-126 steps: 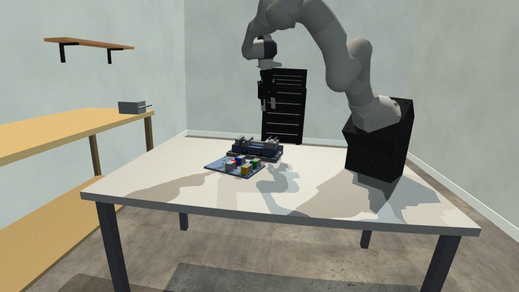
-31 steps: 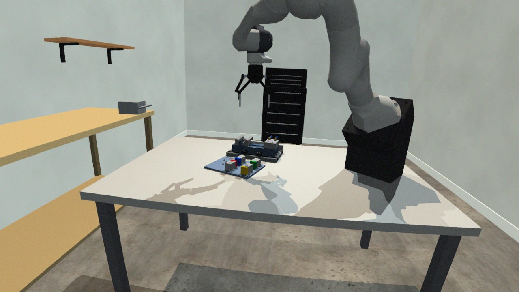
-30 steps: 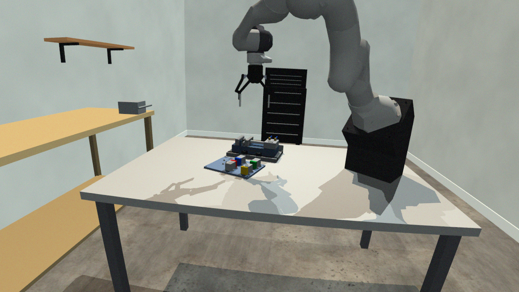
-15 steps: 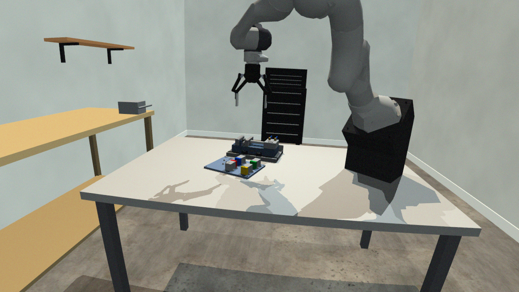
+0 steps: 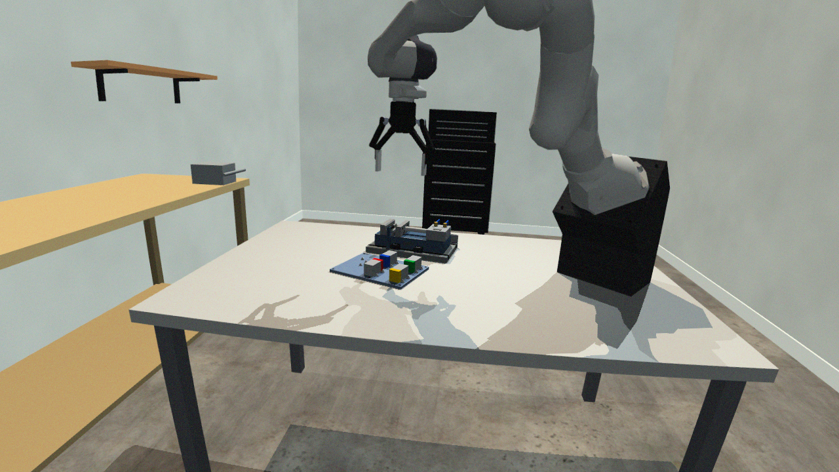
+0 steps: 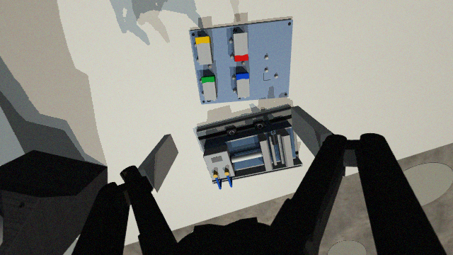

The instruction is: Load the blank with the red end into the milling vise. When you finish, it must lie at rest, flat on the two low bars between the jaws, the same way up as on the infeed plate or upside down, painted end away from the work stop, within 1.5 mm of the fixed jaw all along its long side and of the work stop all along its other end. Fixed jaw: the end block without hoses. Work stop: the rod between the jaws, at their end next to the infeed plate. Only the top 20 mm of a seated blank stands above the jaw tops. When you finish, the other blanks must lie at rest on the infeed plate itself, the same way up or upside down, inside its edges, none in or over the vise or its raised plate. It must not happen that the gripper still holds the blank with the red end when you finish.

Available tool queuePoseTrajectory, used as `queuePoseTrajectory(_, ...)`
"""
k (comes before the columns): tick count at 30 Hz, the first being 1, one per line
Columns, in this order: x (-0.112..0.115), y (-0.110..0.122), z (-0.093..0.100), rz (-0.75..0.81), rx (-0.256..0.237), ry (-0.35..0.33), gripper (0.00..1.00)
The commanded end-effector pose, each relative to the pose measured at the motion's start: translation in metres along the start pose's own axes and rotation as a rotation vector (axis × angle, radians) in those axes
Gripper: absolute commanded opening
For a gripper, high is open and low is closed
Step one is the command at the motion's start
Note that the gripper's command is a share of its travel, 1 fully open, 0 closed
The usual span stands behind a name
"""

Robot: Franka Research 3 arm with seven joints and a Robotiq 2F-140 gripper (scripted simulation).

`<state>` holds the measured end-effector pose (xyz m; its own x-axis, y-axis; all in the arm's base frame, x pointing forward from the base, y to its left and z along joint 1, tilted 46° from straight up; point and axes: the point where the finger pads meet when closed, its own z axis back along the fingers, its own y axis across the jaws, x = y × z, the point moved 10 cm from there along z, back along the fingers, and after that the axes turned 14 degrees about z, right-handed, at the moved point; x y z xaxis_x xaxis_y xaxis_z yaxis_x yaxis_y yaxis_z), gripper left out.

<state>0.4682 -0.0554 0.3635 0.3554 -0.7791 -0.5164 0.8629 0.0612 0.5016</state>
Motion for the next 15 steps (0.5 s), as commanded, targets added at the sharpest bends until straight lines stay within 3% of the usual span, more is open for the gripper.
queuePoseTrajectory(1,-0.001,-0.001,-0.001,-0.118,-0.009,-0.001,1.0)
queuePoseTrajectory(5,-0.001,-0.001,-0.001,-0.118,-0.009,-0.001,1.0)
queuePoseTrajectory(6,-0.01,0.003,0.0,-0.066,-0.003,-0.001,1.0)
queuePoseTrajectory(10,-0.048,0.015,0.002,-0.149,-0.009,-0.002,1.0)
queuePoseTrajectory(15,-0.048,0.015,0.002,-0.149,-0.009,-0.002,1.0)
